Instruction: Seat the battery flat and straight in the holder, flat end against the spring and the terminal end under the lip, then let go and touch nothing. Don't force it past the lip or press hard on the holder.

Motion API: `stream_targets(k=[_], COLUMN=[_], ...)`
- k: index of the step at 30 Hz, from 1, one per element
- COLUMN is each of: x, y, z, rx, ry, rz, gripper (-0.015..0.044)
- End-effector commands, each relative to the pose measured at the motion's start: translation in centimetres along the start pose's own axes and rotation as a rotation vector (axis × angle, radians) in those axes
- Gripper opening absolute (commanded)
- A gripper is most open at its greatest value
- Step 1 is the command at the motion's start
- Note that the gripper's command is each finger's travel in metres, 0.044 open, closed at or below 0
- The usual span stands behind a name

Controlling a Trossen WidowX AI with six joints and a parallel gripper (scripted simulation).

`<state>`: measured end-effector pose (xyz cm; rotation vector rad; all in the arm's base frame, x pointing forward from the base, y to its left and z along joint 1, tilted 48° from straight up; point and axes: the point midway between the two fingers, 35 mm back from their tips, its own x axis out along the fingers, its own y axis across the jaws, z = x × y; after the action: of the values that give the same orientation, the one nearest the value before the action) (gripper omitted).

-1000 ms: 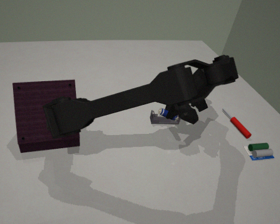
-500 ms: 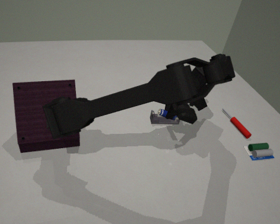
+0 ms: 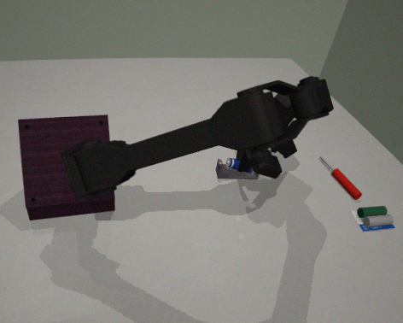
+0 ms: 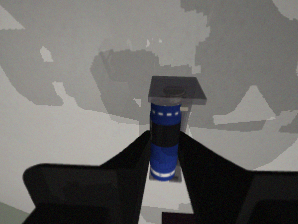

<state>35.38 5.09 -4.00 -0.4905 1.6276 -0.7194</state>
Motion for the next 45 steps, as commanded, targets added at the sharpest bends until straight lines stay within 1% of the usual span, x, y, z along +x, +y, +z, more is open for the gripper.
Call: stream_targets(k=[1,45], x=[0.17,0.73], y=[0.07,-0.14], z=[0.38,-0.22], rx=[0.002,-0.002], ry=[-0.029,-0.205], rz=[0.002,0.012], gripper=[0.0073,0.0073])
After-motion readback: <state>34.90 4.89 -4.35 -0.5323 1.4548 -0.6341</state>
